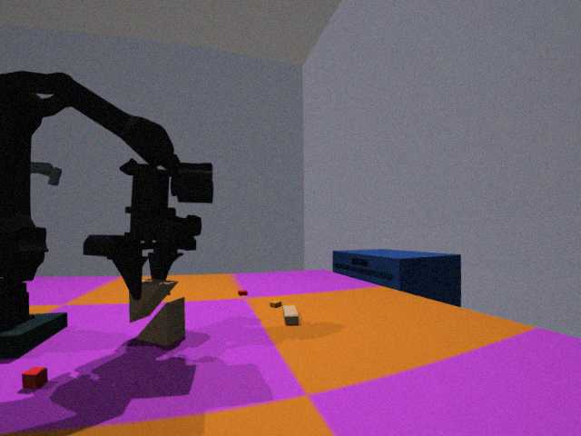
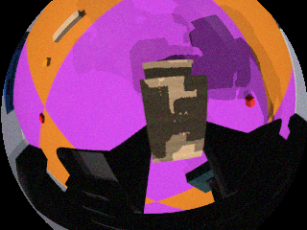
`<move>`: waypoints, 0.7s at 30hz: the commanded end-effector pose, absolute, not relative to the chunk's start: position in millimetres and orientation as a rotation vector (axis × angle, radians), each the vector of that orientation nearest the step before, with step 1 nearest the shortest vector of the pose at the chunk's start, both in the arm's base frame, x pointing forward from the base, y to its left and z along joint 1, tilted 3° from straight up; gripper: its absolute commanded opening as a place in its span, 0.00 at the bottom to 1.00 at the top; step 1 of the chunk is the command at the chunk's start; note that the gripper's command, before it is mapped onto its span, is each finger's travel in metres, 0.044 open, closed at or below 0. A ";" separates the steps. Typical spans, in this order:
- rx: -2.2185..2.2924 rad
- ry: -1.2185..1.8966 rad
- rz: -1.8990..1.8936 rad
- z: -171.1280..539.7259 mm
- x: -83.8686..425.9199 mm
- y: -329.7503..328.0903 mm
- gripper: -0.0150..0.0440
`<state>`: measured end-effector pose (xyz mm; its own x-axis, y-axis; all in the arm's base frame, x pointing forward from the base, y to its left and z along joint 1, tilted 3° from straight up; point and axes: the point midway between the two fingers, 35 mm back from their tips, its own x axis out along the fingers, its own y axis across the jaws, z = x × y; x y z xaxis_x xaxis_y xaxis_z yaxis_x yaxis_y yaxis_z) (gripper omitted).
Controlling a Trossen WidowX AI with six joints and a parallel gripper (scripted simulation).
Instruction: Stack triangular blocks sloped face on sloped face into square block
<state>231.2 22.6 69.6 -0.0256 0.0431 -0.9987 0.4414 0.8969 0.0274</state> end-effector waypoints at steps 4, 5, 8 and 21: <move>0.385 1.577 -0.327 68.7 230.9 22.4 0.25; 0.385 1.577 -0.327 68.6 231.0 22.4 0.25; 0.385 1.577 -0.327 67.7 231.3 22.3 0.25; 0.384 1.577 -0.327 59.8 234.3 21.2 0.25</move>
<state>234.7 21.6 63.3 -0.0215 0.0434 -0.9988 0.4393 0.8978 0.0296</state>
